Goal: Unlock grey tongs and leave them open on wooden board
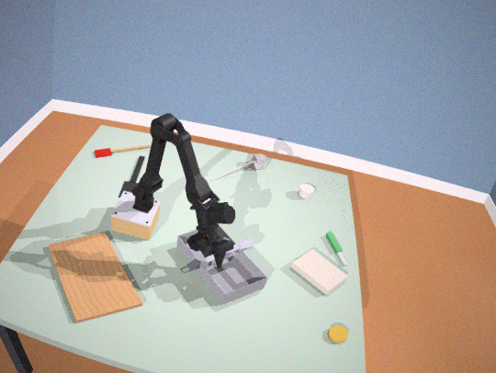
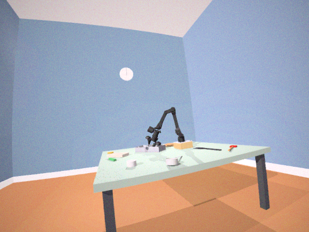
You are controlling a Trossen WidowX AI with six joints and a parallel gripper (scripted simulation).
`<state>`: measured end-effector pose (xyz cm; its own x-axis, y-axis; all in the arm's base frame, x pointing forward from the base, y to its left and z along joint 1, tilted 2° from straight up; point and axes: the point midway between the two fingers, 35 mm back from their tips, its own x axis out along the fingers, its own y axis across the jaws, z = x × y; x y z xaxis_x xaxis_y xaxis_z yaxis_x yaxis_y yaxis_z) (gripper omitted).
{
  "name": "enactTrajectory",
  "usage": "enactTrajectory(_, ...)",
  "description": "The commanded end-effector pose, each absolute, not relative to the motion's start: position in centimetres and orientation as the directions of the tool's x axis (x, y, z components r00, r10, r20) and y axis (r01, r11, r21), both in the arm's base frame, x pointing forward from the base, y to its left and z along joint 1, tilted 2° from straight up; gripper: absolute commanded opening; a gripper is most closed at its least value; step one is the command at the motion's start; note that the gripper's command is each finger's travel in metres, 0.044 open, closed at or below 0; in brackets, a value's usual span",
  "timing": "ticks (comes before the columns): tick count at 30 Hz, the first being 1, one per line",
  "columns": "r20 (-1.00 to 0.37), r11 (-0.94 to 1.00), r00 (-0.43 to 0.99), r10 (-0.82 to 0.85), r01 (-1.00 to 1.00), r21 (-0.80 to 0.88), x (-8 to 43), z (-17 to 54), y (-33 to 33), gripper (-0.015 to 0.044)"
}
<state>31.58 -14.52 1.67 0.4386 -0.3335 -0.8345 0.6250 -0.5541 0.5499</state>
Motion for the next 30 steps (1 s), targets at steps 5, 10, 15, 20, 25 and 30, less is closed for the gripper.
enactTrajectory(5, -0.835, -0.554, 0.438, -0.333, 0.625, 0.550, 31.8, 1.1, -14.7, 0.0234)
enactTrajectory(10, -0.835, -0.554, 0.438, -0.333, 0.625, 0.550, 31.8, 1.1, -14.7, 0.0103)
enactTrajectory(15, -0.835, -0.554, 0.438, -0.333, 0.625, 0.550, 31.8, 1.1, -14.7, 0.0069)
enactTrajectory(20, -0.835, -0.554, 0.438, -0.333, 0.625, 0.550, 31.8, 1.1, -14.7, 0.0016)
enactTrajectory(25, -0.835, -0.554, 0.438, -0.333, 0.625, 0.550, 31.8, 1.3, -14.7, -0.0115)
enactTrajectory(30, -0.835, -0.553, 0.439, -0.332, 0.626, 0.550, 31.8, 5.5, -14.8, -0.0150)
